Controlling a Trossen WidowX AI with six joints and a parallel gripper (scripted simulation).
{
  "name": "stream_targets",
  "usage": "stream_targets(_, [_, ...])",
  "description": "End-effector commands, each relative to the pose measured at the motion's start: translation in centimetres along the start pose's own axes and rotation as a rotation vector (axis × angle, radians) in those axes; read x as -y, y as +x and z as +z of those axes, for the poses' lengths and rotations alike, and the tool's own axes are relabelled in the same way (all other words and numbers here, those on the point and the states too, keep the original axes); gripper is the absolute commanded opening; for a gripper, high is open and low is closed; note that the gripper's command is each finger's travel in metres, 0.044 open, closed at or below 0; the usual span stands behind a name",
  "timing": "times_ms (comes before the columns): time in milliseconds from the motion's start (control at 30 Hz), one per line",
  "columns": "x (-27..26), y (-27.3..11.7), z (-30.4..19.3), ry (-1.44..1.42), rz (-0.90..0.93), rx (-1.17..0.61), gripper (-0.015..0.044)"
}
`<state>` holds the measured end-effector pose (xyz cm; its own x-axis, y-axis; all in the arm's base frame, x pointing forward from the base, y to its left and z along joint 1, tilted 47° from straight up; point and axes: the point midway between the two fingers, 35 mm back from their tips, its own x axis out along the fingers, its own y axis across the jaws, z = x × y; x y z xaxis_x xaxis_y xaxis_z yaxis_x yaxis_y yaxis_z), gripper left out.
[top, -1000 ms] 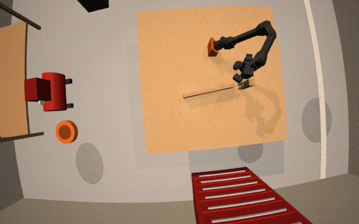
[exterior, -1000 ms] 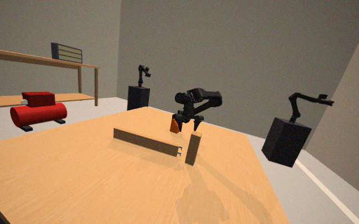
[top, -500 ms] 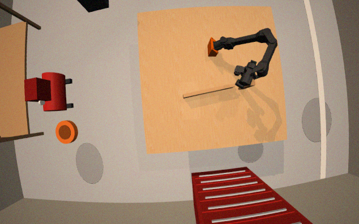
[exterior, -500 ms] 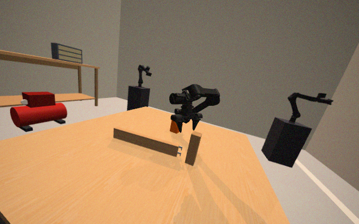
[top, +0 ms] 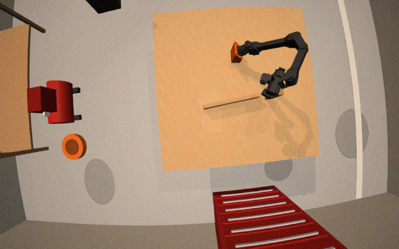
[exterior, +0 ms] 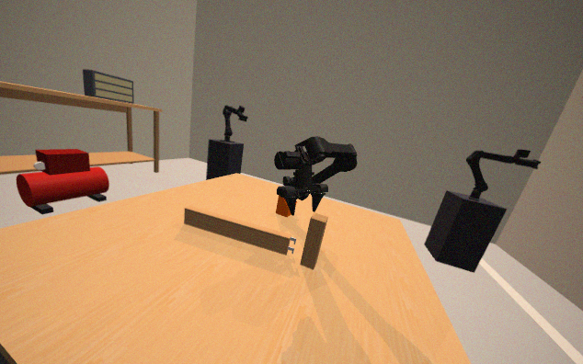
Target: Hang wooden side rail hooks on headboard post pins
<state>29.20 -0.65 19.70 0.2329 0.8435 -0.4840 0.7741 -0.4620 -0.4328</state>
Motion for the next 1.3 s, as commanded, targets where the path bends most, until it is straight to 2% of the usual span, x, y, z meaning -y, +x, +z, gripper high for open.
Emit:
stream_targets(0, [-1.4, 0.1, 0.9, -0.118, 0.005, 0.041, 0.044])
stream_targets(267, [-8.7, 0.3, 5.8, -0.774, -0.036, 0.259, 0.044])
stream_targets(633, [-8.9, 0.3, 5.9, -0.788, -0.039, 0.264, 0.044])
stream_targets(800, [-9.1, 3.5, 6.7, -0.789, -0.039, 0.263, 0.044])
stream_targets(1267, [-9.3, 5.5, 7.2, -0.789, -0.038, 0.263, 0.044])
